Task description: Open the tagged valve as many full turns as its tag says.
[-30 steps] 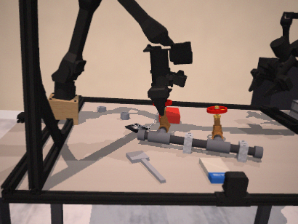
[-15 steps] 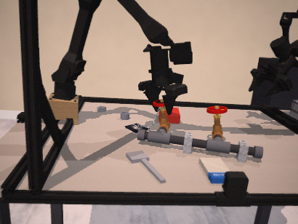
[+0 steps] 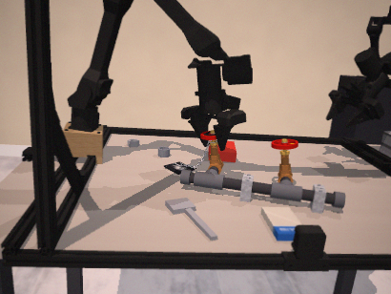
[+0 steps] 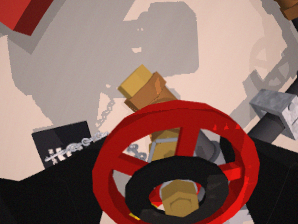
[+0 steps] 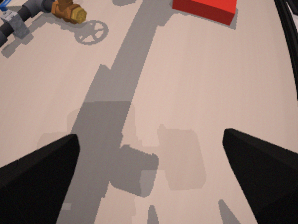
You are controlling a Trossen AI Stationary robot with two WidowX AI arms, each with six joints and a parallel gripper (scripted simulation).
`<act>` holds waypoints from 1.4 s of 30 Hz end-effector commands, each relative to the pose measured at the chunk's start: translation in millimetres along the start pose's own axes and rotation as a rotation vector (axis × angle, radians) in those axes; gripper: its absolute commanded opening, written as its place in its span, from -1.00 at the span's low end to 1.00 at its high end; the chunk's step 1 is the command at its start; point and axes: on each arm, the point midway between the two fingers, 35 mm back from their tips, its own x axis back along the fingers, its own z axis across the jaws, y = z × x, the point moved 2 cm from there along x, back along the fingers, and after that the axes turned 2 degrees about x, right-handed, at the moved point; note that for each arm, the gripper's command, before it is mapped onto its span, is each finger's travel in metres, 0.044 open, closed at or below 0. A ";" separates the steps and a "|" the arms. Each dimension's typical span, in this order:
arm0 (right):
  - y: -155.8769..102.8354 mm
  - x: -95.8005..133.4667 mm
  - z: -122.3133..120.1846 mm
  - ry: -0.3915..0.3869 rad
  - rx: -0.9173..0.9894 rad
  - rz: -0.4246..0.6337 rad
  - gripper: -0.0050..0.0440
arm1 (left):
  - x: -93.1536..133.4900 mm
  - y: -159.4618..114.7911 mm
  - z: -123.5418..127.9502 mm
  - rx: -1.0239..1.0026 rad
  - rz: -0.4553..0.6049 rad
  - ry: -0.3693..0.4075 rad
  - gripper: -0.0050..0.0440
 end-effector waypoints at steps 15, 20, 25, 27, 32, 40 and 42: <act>0.0 0.0 0.0 0.000 0.000 0.000 0.84 | 0.0 0.0 0.0 -0.504 0.000 0.000 0.84; 0.0 0.0 0.0 0.000 0.000 0.000 0.84 | 0.0 0.0 0.0 -0.691 0.000 0.000 0.84; 0.0 0.0 0.0 0.000 0.000 0.000 0.84 | 0.0 0.0 0.0 -1.063 0.000 0.000 0.84; 0.0 0.0 0.0 0.000 0.000 0.000 0.84 | 0.0 0.0 0.0 -1.187 0.000 -0.001 0.84; 0.0 0.0 0.0 0.000 0.000 0.000 0.84 | 0.0 0.0 0.0 -1.499 0.001 -0.001 0.84; 0.0 0.0 0.0 0.000 0.000 0.000 0.84 | 0.0 0.0 0.0 -1.715 0.001 -0.001 0.84; 0.0 0.0 0.0 0.000 0.000 0.000 0.84 | 0.0 0.0 0.0 -1.715 0.001 -0.001 0.84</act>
